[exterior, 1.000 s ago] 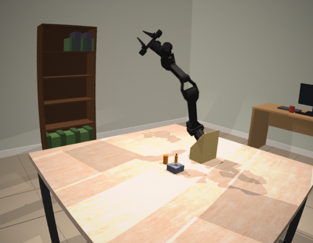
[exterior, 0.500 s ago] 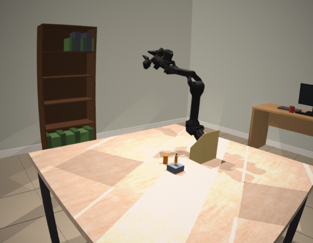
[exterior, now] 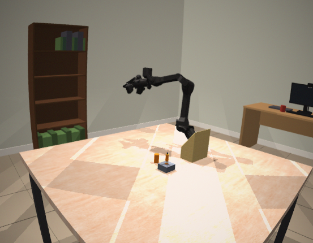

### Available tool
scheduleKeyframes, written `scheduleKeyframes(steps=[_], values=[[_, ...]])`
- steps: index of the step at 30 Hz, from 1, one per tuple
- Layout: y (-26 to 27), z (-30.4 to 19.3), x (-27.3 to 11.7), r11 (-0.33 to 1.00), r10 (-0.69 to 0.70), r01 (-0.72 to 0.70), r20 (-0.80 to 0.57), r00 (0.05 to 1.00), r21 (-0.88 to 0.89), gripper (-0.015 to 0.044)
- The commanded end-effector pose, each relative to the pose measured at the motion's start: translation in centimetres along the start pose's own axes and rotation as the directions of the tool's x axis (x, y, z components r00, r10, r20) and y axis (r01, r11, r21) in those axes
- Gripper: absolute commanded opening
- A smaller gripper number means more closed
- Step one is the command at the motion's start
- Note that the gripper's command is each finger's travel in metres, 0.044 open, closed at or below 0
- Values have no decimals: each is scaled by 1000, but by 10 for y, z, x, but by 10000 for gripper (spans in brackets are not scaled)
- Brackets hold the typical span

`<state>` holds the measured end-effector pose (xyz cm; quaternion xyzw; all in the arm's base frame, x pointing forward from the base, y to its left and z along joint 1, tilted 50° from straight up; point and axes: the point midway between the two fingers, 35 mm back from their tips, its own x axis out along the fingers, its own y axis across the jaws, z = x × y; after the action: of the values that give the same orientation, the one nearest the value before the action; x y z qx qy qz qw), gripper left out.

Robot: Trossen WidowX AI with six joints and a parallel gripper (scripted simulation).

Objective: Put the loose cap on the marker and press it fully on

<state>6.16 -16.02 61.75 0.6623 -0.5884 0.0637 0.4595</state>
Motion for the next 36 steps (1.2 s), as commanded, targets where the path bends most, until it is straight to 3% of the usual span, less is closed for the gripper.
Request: scheduleKeyframes(steps=[1,6,11,17,23,30,36], values=[[-57,39,14,987,-160,160,106,981,3,239],[-139,76,18,925,-378,379,228,897,44,239],[-225,97,-2,800,-581,598,314,751,50,239],[-320,109,-53,562,-759,827,405,511,10,239],[-392,115,-128,239,-826,968,508,245,-79,239],[-437,121,-236,-245,-745,935,667,-13,-256,239],[-438,129,-319,-636,-580,658,812,-63,-403,239]])
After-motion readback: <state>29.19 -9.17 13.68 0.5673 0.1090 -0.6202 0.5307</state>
